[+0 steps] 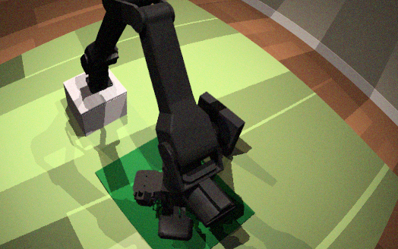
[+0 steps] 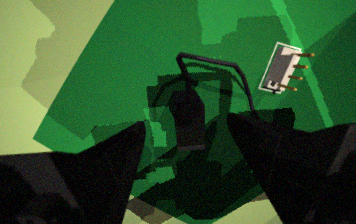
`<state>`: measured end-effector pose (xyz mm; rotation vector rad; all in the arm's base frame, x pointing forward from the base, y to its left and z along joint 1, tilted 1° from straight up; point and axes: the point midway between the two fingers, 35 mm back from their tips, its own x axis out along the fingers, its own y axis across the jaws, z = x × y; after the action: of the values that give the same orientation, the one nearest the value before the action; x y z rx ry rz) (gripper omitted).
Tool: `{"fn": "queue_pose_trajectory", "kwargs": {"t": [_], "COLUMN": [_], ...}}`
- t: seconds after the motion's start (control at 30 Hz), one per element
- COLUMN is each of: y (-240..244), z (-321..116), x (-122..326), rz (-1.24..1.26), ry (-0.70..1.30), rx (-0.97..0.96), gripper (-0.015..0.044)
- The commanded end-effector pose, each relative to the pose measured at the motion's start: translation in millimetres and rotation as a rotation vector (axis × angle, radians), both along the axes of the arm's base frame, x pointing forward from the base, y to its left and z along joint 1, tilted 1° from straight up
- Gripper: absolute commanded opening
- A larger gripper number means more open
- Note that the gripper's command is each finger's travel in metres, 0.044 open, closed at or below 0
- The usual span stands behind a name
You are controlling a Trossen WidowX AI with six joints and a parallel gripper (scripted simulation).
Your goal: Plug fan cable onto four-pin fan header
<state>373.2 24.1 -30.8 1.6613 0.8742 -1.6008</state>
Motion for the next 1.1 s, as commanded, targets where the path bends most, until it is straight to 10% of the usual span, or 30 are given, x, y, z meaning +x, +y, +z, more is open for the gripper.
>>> {"fn": "queue_pose_trajectory", "kwargs": {"t": [0.0, 0.3, 1.07], "y": [0, 0, 2], "z": [0, 0, 50], "x": [0, 0, -10], "rz": [0.0, 0.0, 0.328], "ry": [0.0, 0.0, -0.002], "rx": [0.0, 0.0, -0.012], "gripper": [0.0256, 0.002, 0.0]}}
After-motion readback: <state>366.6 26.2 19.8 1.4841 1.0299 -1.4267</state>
